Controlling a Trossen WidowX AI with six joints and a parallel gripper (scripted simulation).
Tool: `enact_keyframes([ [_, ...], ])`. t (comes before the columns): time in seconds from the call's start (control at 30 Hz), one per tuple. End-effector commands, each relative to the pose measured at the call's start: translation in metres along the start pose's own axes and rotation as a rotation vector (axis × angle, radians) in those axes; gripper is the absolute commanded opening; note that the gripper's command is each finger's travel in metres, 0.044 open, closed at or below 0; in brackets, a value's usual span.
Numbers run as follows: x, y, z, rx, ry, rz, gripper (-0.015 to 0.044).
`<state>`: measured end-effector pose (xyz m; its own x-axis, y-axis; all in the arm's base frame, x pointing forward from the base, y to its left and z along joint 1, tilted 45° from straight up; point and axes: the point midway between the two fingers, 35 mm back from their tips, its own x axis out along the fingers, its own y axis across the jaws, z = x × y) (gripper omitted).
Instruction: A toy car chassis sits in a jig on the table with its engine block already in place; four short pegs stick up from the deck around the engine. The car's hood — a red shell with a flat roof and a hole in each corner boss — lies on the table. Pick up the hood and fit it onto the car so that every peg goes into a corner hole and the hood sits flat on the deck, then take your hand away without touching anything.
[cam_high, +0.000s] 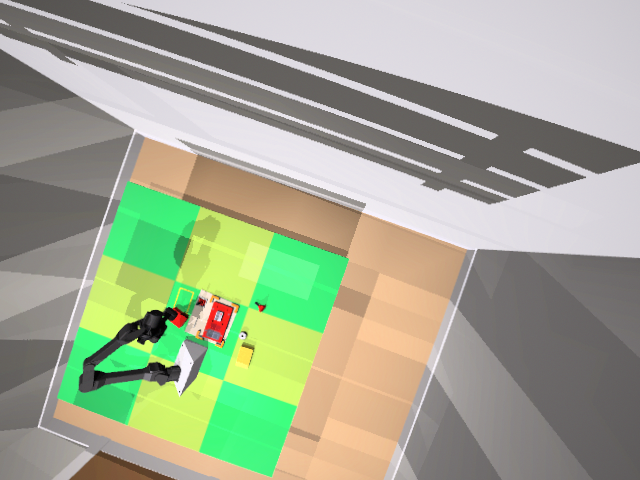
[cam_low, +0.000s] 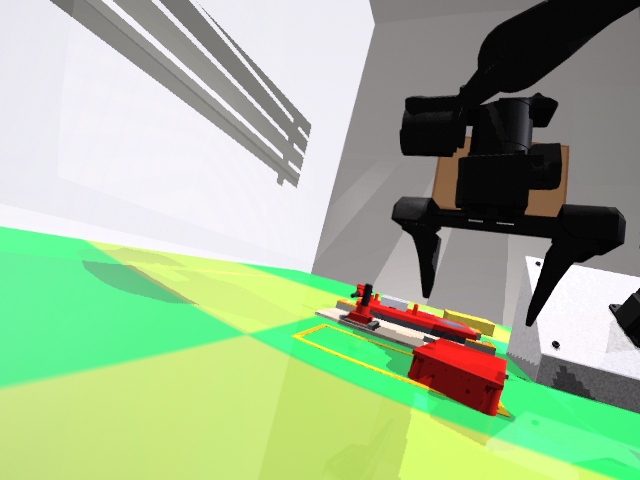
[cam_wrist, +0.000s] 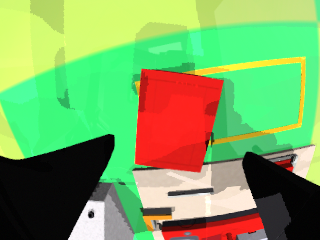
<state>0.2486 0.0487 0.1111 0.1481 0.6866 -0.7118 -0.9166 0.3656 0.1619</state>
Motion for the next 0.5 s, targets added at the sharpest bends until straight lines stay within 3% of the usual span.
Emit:
enact_keyframes([
  [0.0, 0.0032, 0.0010, -0.0002, 0.004, -0.003, 0.004, 0.0440],
  [0.47, 0.0119, 0.0008, -0.0004, 0.004, -0.003, 0.003, 0.0440],
])
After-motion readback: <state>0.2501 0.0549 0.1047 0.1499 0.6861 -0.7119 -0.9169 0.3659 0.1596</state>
